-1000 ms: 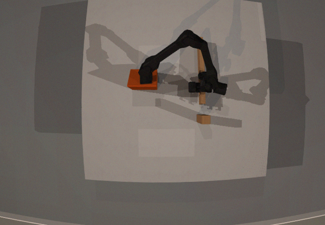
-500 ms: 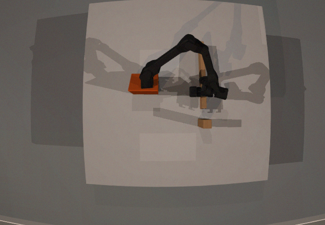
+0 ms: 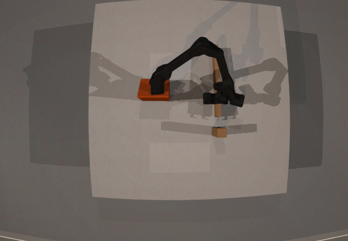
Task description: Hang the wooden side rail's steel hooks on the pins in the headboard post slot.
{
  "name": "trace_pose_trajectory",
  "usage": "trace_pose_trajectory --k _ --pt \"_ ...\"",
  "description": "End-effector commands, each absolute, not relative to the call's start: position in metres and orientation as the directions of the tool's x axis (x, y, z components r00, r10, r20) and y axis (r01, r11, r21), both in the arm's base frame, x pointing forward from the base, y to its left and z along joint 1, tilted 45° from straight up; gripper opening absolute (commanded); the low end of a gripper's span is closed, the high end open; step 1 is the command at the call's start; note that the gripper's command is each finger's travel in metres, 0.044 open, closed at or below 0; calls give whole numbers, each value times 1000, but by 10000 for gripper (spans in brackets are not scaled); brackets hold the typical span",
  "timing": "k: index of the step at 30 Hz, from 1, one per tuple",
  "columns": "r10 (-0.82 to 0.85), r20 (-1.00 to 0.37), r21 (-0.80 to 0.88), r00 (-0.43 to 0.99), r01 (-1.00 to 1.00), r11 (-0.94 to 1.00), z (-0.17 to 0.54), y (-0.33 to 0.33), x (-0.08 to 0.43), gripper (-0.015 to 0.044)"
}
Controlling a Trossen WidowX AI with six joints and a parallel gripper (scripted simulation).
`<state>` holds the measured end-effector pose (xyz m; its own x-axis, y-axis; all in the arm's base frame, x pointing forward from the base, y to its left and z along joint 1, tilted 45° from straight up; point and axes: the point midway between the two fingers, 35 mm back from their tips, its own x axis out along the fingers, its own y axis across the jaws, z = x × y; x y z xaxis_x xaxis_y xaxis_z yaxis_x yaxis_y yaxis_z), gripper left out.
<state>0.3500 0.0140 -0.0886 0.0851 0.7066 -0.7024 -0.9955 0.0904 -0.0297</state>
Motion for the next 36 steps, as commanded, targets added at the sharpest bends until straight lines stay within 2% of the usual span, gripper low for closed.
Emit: trace_pose_trajectory --k 1,36 --pt "704 -704 -34 96 -994 101 -89 9 351 0" --pt "704 -704 -34 96 -994 101 -91 6 352 0"
